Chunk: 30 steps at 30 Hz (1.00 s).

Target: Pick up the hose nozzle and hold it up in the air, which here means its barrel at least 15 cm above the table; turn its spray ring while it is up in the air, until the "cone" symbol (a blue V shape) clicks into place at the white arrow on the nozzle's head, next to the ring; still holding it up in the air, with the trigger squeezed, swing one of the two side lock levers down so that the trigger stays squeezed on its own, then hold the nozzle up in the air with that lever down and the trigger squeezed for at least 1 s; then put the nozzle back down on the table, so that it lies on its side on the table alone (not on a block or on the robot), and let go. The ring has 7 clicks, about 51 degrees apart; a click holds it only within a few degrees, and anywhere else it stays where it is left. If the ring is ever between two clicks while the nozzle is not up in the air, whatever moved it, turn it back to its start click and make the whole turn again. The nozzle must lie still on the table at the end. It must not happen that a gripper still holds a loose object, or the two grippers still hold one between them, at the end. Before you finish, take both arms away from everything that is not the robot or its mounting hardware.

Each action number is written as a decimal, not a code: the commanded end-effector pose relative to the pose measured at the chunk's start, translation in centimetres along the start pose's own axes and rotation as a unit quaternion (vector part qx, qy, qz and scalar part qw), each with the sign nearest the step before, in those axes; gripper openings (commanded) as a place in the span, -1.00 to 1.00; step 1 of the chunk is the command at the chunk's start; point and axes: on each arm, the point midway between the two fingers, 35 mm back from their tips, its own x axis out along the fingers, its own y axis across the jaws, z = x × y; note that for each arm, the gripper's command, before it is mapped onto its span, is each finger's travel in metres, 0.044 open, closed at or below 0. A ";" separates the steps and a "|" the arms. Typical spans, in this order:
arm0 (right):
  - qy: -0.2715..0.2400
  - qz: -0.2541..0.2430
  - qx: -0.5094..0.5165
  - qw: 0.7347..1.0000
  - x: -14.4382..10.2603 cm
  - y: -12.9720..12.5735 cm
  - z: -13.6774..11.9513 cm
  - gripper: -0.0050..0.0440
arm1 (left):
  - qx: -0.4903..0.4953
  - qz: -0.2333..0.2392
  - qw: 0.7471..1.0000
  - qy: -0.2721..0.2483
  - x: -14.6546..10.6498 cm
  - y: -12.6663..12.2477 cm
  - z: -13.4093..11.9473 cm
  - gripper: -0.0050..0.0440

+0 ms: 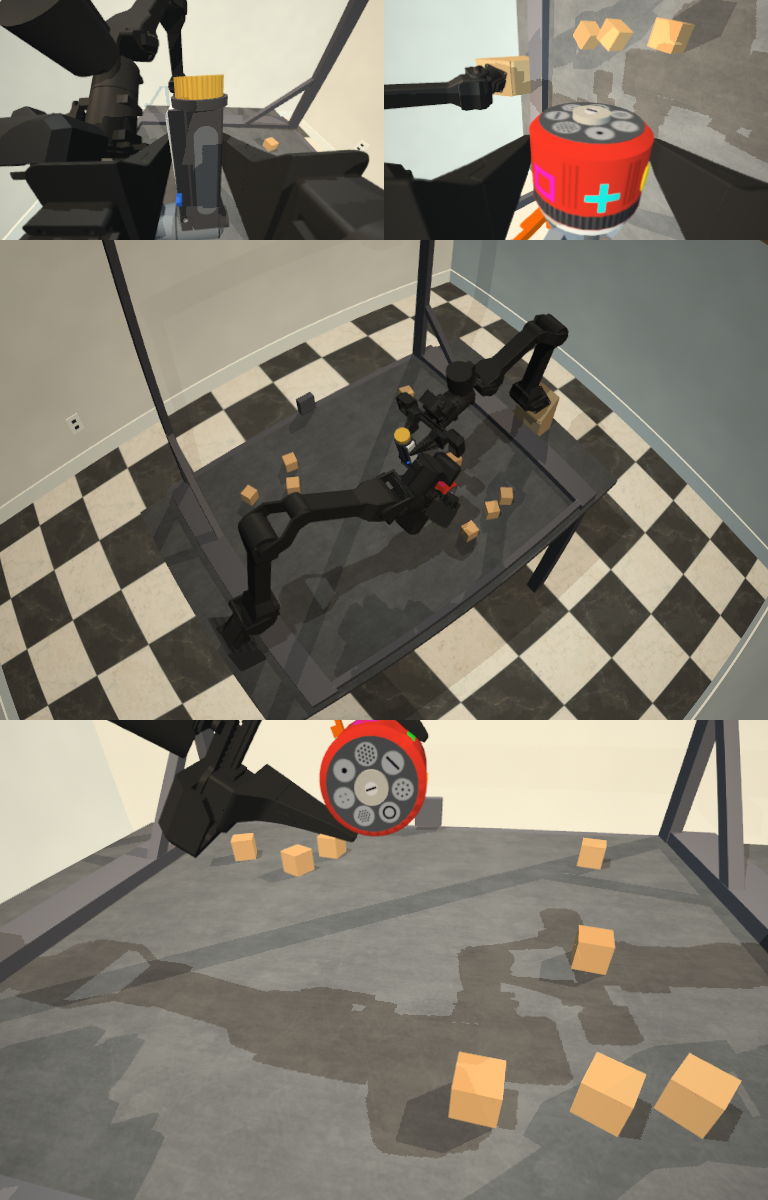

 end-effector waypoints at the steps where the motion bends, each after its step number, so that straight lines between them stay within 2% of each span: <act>1: -0.002 0.010 -0.003 1.000 -0.4 1.0 0.0 0.89 | -0.001 0.000 1.000 -0.027 -0.5 0.1 2.1 -0.10; 19: -0.002 0.010 -0.002 1.000 -0.4 1.0 0.0 0.89 | -0.001 0.000 1.000 -0.027 -0.5 0.1 2.1 -0.10; 30: -0.001 0.011 -0.003 1.000 -2.2 1.1 0.0 0.89 | -0.001 0.000 1.000 -0.027 -0.5 0.1 2.1 -0.10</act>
